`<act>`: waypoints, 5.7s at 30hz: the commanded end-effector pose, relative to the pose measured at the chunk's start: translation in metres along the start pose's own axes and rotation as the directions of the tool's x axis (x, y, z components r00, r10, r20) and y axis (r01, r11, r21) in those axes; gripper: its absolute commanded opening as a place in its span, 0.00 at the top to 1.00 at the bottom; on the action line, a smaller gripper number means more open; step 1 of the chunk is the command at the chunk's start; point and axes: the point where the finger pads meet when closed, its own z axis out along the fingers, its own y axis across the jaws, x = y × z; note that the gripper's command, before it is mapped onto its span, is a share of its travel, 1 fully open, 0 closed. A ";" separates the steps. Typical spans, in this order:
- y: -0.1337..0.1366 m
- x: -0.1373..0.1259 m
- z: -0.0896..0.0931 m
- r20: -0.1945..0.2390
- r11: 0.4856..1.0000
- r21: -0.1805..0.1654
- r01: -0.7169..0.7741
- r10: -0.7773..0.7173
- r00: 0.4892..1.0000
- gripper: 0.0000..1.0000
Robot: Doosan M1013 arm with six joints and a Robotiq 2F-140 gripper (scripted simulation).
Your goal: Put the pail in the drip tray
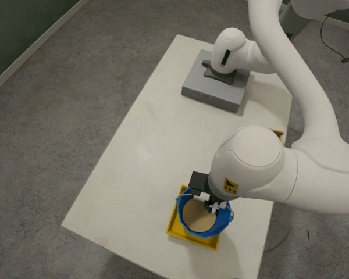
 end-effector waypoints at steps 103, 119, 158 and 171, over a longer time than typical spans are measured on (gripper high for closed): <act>0.001 -0.003 0.040 -0.004 1.000 0.003 0.000 0.000 1.000 0.90; 0.002 -0.003 0.058 -0.004 1.000 0.004 0.000 0.000 1.000 0.90; 0.002 -0.004 0.078 -0.004 1.000 0.004 0.000 0.000 1.000 0.90; 0.002 -0.004 0.078 -0.004 1.000 0.004 0.000 0.000 1.000 0.90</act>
